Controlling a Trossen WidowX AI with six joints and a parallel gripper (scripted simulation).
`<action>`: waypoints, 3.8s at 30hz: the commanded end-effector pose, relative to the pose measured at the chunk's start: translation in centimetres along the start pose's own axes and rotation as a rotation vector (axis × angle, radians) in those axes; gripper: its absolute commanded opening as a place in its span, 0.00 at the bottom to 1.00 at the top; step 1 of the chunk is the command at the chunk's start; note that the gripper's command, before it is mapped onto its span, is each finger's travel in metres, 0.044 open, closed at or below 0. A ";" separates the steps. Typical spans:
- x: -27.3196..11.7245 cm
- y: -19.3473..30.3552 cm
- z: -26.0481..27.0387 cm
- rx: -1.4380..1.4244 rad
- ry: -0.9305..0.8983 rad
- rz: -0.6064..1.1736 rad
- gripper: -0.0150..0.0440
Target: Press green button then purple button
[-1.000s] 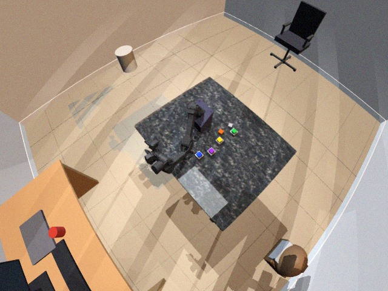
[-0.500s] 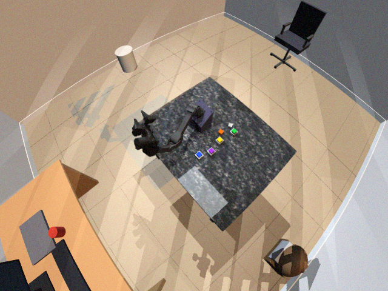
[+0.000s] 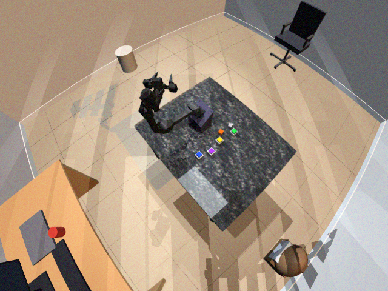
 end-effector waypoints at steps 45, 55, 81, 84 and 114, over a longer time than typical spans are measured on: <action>-1.0 48.0 -41.0 1.462 1.634 1.280 0.93; -2.5 54.0 -39.9 1.462 1.636 1.282 0.49; -2.9 55.8 -39.6 1.461 1.637 1.282 0.29; -3.0 56.3 -39.5 1.461 1.637 1.282 0.29; -2.5 54.0 -39.9 1.462 1.636 1.282 0.29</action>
Point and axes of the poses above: the point midway between the two fingers, 35 mm back from their tips, its own x axis out along the fingers, its own z axis across the jaws, y = z × x, the point moved 1 cm from there along -x, back along the fingers, and after that the axes turned 13 degrees about -x, right-handed, at the moved point
